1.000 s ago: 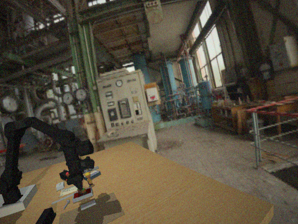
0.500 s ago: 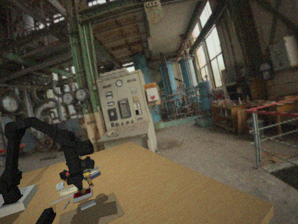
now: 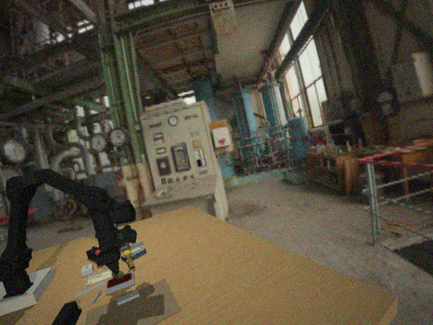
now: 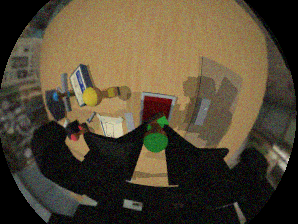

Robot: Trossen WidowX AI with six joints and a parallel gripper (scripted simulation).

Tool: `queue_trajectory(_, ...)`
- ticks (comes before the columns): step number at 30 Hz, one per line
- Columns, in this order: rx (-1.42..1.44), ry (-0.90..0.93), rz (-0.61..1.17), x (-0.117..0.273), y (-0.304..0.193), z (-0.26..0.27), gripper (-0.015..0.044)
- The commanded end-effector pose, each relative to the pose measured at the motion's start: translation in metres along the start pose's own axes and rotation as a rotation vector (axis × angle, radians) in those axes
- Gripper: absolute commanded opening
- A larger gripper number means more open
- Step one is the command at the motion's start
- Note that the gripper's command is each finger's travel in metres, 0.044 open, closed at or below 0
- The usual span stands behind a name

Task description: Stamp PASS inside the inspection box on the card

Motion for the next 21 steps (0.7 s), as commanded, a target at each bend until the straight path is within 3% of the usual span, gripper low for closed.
queue_trajectory(1,0.0,-0.003,0.001,0.005,0.0,-0.001,0.0)
queue_trajectory(21,0.0,-0.003,0.001,0.038,0.0,-0.002,0.0)
Point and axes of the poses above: the point midway between the two fingers, 35 mm back from their tips, its own x axis back along the fingers, its own z axis across the jaws, y = z × x, the point moved 4 cm from there along x, back along the fingers, and after that the axes turned 11 degrees about x, right-handed, at the moved point
